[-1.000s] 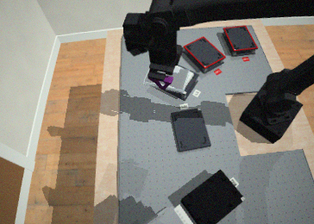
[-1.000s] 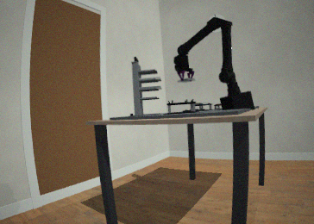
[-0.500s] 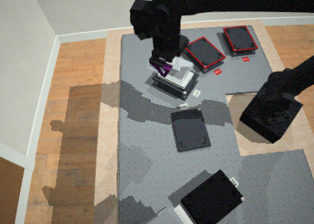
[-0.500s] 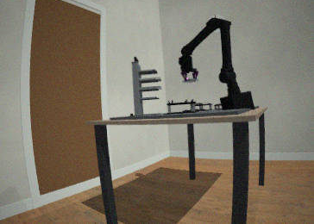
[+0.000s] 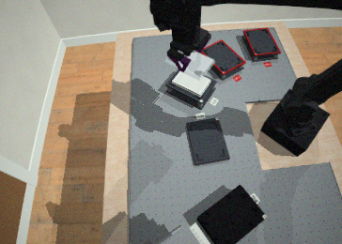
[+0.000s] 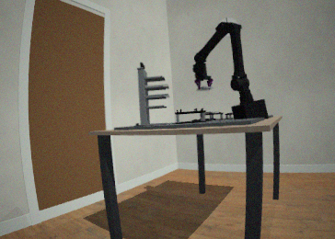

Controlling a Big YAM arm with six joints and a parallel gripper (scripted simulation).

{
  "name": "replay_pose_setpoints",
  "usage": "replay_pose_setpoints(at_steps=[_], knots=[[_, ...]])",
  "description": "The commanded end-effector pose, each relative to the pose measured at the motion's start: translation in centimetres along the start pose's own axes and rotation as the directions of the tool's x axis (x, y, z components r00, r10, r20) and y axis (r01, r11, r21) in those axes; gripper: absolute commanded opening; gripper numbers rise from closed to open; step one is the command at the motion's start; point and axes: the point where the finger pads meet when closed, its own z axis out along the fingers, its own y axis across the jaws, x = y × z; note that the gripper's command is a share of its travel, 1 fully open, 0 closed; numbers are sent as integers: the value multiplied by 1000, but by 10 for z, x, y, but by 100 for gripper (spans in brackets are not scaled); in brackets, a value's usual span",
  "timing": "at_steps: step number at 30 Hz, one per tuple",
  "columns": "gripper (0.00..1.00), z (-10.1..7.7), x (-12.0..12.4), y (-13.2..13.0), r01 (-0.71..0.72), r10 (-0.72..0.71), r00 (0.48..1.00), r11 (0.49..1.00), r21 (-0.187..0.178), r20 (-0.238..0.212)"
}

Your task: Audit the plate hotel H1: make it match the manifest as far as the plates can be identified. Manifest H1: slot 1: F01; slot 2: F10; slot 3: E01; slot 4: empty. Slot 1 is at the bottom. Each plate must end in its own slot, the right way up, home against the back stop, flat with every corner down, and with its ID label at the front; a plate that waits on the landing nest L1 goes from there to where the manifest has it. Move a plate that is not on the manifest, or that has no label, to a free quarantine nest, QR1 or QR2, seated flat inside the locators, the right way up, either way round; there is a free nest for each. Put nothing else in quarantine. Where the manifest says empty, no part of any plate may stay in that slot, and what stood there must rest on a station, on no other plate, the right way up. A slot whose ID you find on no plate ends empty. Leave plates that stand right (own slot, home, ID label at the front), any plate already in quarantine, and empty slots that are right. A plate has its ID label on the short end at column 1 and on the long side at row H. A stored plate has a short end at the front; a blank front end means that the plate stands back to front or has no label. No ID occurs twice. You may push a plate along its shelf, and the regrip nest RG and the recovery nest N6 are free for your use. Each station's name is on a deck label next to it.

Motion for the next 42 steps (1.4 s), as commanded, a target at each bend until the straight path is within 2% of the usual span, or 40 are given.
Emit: replay_pose_setpoints(at_steps=[1, 22, 24, 25, 30, 32, 42], knots=[[86, -25, -28, -5, 24, -23, 997, 1000, -10, 71], [86, -25, -52, -68, 25, -24, 997, 1000, 0, 79], [86, -24, -50, -76, -40, 40, 996, 999, -4, 77], [86, -15, -41, -80, -72, 72, 996, 997, -5, 52], [86, -5, -28, -98, -192, 193, 981, 981, -7, 26], [86, -5, -28, -98, -192, 193, 981, 981, -7, 26], [86, -3, -24, -132, -400, 400, 916, 916, -9, 21]])
